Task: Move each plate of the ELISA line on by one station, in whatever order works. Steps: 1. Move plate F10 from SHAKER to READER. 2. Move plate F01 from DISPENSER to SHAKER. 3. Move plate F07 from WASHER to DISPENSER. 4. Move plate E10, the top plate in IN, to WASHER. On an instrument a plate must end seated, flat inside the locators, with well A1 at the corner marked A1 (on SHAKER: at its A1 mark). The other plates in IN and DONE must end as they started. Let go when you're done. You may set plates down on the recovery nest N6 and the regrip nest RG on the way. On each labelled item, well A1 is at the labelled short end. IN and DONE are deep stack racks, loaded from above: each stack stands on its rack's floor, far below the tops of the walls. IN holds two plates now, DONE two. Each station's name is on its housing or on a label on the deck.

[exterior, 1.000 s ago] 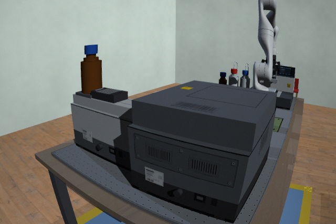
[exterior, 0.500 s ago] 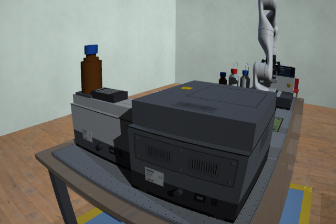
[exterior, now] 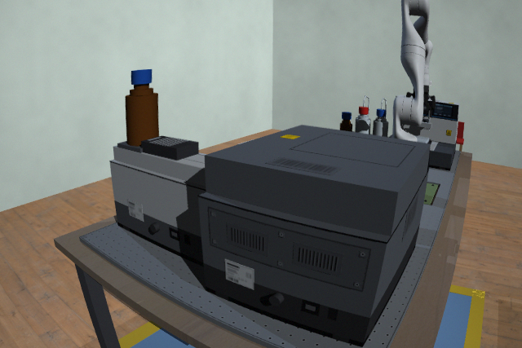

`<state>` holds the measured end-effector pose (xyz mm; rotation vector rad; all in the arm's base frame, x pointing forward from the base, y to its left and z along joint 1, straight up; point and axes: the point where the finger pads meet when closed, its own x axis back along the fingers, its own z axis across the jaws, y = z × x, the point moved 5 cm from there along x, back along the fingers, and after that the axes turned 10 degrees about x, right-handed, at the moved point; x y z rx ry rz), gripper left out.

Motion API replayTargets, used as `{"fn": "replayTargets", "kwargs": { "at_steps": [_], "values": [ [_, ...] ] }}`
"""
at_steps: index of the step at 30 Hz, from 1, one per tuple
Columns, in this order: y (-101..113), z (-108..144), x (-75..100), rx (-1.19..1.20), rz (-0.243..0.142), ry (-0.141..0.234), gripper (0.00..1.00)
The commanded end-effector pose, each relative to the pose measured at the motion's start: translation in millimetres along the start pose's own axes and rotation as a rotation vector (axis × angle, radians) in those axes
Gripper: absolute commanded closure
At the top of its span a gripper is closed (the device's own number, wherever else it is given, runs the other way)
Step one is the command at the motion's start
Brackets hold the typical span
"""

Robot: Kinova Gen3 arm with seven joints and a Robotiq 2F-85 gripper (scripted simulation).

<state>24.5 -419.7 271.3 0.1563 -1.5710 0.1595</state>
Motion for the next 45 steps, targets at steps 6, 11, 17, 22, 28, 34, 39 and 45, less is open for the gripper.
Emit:
{"fn": "replayTargets", "kwargs": {
  "at_steps": [6,11,17,22,28,34,39,45],
  "values": [
    [-20.0,3.5,0.8,0.000,0.002,0.000,0.00],
    [-29.8,5.3,0.9,0.000,0.002,0.000,0.00],
    [-49.5,8.7,0.9,0.000,0.002,0.000,0.00],
    [-55.8,9.8,1.0,0.000,0.002,0.000,0.00],
    [-55.8,9.8,1.0,0.000,0.002,0.000,0.00],
    [-55.8,9.8,1.0,0.000,0.002,0.000,0.00],
    [-55.8,9.8,-5.7,0.000,0.002,0.000,0.00],
    [-55.9,9.8,-11.0,0.000,0.002,0.000,0.00]
  ]
}}
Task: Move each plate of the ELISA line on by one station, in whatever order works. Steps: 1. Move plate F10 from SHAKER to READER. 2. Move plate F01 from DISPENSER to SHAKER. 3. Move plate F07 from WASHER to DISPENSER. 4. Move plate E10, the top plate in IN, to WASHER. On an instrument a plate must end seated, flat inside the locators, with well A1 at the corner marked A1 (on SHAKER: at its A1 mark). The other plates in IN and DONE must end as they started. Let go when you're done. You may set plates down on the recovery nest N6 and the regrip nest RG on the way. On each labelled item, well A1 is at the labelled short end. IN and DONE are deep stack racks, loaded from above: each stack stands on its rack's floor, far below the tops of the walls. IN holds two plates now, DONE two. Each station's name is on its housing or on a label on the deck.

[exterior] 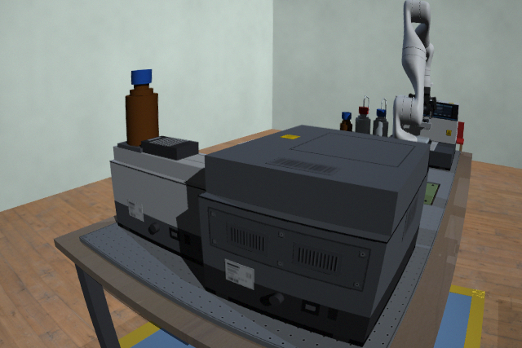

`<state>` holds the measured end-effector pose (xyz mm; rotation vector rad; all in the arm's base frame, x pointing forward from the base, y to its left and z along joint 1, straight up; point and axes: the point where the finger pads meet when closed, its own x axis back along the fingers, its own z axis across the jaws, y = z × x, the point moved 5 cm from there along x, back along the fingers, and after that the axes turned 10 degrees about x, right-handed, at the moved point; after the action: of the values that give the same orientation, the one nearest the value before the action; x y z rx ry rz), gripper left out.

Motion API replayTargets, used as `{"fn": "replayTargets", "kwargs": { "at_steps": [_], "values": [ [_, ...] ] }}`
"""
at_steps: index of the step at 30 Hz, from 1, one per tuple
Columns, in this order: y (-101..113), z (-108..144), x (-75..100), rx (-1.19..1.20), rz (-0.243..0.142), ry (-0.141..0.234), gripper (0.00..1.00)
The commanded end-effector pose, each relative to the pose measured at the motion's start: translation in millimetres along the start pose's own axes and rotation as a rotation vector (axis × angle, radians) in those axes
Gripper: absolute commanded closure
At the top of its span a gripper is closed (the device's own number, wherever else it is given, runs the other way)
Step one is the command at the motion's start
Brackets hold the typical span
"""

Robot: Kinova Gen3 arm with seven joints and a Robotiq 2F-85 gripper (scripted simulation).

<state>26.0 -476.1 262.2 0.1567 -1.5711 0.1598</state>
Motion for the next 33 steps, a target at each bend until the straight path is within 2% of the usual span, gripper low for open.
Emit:
{"fn": "replayTargets", "kwargs": {
  "at_steps": [1,33],
  "values": [
    [-0.3,0.0,-3.2,0.000,0.002,0.000,0.00],
    [-0.4,0.0,-40.5,0.000,0.002,0.000,0.00]
  ]
}}
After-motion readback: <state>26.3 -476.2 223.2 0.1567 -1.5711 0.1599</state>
